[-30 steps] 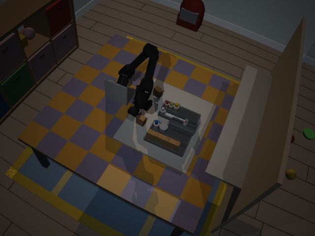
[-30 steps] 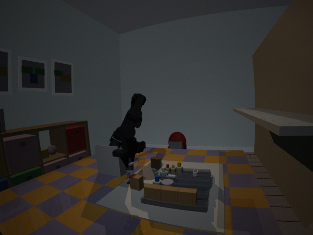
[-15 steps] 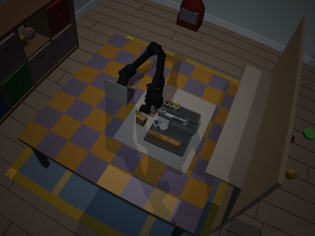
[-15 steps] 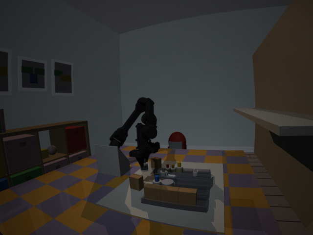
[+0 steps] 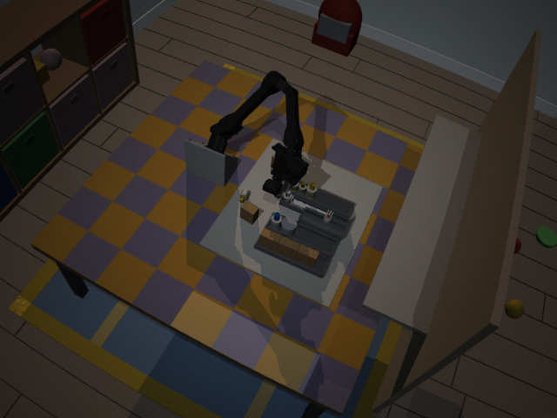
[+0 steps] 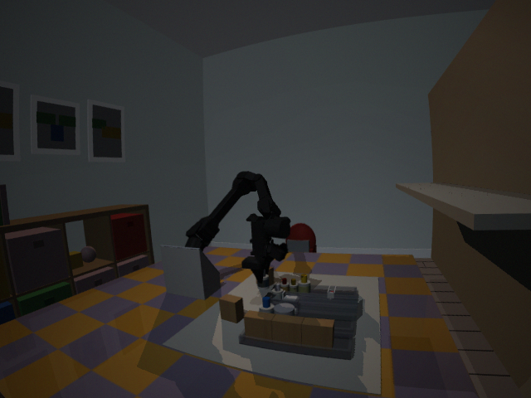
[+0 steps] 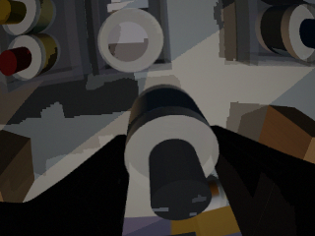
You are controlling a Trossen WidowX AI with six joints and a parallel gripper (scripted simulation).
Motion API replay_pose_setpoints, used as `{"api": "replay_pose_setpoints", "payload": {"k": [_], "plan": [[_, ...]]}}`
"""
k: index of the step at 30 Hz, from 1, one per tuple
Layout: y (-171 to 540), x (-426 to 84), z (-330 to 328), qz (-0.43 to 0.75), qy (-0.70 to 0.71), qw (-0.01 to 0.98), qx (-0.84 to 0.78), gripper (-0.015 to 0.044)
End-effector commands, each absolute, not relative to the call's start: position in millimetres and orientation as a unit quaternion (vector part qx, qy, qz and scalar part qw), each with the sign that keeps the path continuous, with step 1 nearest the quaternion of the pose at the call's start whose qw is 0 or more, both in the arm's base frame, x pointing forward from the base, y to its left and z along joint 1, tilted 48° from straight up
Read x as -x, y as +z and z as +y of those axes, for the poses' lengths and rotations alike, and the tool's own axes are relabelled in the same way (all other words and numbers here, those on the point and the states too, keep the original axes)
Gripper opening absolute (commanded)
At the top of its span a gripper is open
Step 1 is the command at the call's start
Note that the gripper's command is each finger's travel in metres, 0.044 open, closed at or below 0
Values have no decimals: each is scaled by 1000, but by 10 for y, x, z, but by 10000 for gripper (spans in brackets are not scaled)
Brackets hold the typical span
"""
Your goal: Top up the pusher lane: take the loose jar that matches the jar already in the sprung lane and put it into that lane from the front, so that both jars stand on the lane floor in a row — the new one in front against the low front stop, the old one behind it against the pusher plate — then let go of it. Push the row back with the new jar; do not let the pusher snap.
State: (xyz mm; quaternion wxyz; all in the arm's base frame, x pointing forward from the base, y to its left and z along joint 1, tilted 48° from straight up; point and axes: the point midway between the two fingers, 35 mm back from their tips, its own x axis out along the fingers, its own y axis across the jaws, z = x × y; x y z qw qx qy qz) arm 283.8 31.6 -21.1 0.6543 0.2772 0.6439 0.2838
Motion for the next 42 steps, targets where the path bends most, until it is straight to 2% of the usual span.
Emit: {"api": "replay_pose_setpoints", "payload": {"k": [1, 42], "plan": [[-141, -2848, 450, 643, 289, 650, -283, 0], [-310, -2931, 639, 643, 290, 650, -283, 0]]}}
